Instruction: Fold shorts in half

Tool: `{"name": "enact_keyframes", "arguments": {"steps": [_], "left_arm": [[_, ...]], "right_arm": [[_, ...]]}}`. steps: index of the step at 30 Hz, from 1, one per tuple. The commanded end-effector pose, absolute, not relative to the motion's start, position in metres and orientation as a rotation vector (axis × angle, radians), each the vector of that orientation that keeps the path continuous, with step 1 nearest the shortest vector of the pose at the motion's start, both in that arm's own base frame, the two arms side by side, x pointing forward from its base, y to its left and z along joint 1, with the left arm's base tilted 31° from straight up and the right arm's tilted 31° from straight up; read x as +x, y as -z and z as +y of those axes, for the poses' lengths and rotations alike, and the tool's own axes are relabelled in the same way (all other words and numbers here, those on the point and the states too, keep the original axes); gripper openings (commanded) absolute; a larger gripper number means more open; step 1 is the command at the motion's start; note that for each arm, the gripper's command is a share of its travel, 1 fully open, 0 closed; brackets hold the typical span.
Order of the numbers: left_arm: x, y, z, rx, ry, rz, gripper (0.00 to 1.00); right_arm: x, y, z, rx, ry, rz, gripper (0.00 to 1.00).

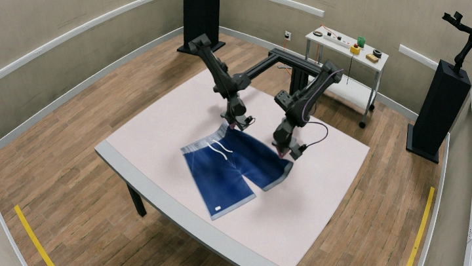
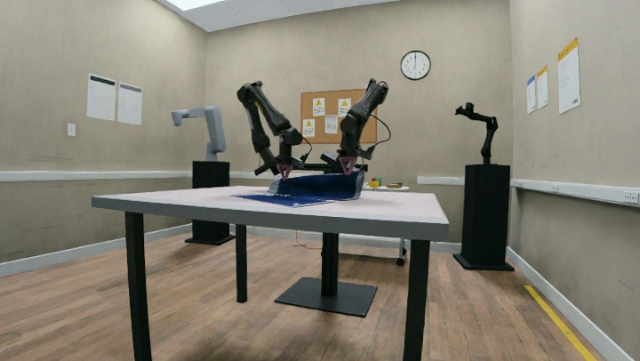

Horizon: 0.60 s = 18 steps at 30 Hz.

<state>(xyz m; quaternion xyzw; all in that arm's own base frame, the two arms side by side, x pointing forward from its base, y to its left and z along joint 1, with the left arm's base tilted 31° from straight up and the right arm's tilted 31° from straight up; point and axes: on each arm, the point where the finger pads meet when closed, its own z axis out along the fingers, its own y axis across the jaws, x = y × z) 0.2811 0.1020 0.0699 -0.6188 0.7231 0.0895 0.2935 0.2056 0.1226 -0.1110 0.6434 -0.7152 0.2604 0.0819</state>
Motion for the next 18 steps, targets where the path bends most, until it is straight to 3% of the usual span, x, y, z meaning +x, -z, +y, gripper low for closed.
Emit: {"name": "enact_keyframes", "arguments": {"steps": [1, 18], "left_arm": [[0.290, -0.088, 0.094, -1.659, -0.281, 1.893, 0.00], [0.308, -0.107, 0.079, -1.623, -0.261, 1.901, 0.00]], "right_arm": [[0.208, 0.102, 0.123, 1.927, -0.781, -2.146, 0.00], [0.237, 0.065, 0.136, 1.890, -0.753, -2.187, 0.00]]}}
